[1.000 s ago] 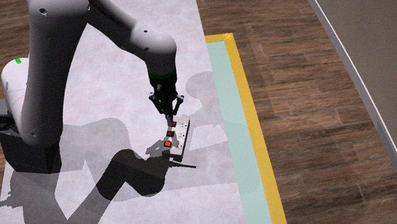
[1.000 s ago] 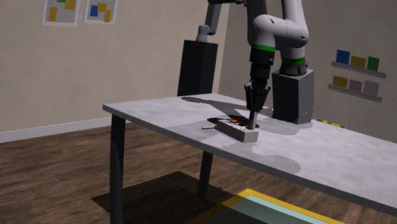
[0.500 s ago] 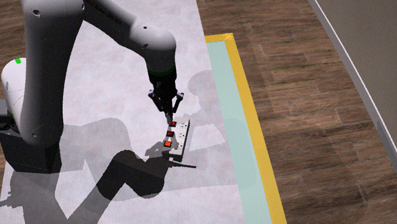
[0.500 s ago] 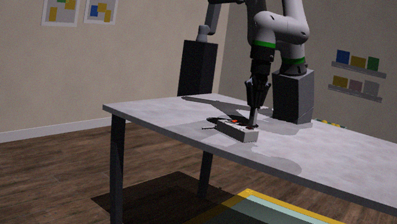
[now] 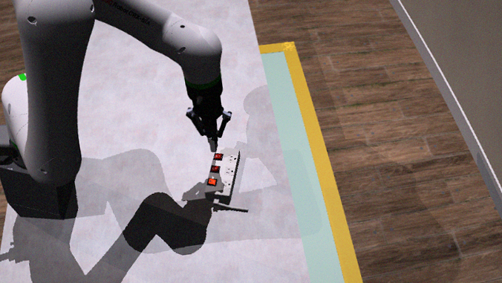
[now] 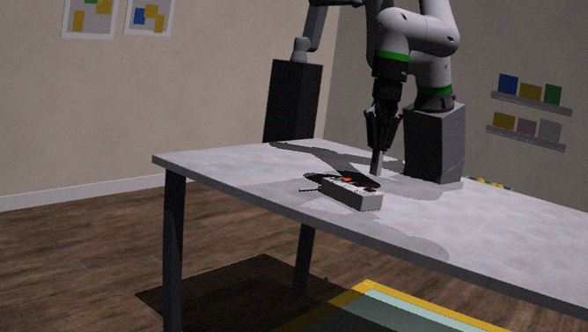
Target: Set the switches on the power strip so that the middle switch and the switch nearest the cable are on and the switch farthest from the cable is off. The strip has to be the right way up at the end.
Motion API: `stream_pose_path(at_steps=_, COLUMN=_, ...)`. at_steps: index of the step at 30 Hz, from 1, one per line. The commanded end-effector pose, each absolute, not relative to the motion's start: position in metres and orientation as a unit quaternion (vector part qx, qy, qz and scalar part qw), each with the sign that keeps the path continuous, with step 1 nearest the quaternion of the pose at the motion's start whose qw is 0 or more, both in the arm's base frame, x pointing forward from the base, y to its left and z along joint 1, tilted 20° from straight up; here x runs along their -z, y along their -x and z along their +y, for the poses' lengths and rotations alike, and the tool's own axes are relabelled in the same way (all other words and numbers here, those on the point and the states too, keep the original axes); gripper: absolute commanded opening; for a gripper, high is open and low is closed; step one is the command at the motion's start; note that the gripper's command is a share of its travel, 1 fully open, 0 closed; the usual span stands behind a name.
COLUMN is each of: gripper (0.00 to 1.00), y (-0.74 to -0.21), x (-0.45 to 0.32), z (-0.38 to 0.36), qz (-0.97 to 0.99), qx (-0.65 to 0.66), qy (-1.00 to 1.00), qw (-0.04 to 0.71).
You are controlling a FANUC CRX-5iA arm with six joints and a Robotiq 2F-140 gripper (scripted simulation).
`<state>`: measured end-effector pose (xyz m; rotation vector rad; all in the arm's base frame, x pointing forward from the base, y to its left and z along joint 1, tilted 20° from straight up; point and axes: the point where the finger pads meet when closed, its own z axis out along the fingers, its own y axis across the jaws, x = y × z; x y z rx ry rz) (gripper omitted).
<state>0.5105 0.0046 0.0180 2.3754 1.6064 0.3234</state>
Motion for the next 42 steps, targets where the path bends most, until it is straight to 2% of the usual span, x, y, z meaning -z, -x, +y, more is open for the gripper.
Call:
stream_pose_path(at_steps=1, gripper=0.00, y=-0.511, x=-0.019, z=0.005, qz=0.552, qx=-0.111, qy=-0.816, qw=0.128)
stream_pose_path(at_steps=16, gripper=0.00, y=-0.511, x=-0.019, z=0.004, qz=0.552, qx=-0.111, qy=-0.816, qw=0.128)
stream_pose_path(at_steps=25, gripper=0.00, y=-0.503, x=-0.035, z=-0.042, qz=0.552, qx=-0.111, qy=-0.816, qw=0.128)
stream_pose_path(at_steps=42, gripper=0.00, y=-0.503, x=-0.035, z=-0.042, qz=0.552, qx=-0.111, qy=-0.816, qw=0.128)
